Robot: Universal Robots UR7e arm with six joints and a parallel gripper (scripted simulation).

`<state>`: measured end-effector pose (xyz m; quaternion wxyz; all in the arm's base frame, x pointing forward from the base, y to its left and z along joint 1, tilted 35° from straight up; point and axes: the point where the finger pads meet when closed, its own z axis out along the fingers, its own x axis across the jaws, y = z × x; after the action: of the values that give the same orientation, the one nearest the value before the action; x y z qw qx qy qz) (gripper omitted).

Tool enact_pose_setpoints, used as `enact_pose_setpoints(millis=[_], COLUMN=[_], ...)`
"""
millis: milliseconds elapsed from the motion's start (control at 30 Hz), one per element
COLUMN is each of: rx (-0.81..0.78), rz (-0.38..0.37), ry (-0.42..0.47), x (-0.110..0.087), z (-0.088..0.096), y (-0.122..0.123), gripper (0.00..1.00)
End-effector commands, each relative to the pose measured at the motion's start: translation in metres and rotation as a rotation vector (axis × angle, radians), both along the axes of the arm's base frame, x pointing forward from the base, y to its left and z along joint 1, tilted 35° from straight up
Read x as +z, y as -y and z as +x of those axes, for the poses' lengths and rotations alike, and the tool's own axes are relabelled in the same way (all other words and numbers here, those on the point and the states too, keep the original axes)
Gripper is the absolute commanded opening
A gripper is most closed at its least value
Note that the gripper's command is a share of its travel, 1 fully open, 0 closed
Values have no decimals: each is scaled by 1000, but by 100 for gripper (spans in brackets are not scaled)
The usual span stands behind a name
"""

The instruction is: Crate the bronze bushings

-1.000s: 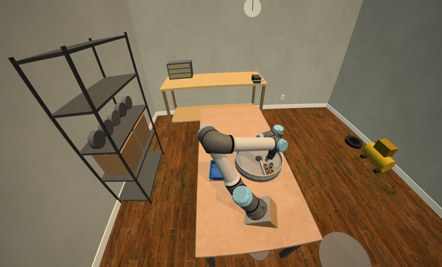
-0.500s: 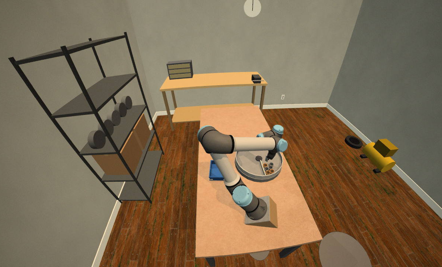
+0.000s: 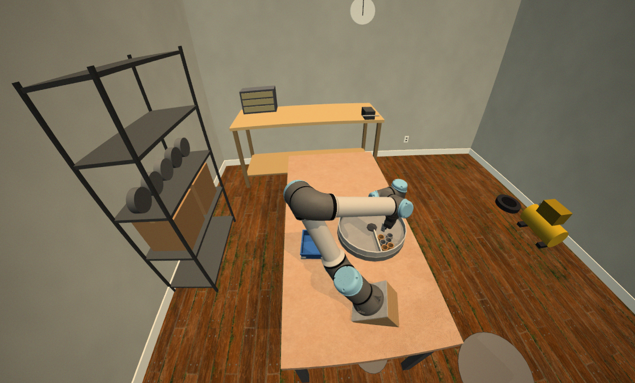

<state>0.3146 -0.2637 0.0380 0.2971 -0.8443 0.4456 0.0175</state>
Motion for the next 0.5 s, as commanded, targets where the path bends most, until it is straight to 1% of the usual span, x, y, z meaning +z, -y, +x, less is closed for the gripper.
enact_pose_setpoints(millis=[0,233,400,467], rx=[0,0,-1,-1], rz=[-1,-1,-1,-1], ry=[0,0,0,0], x=[0,0,-12,-12], z=[0,0,4,4], y=[1,1,-7,-7], gripper=[45,45,45,45])
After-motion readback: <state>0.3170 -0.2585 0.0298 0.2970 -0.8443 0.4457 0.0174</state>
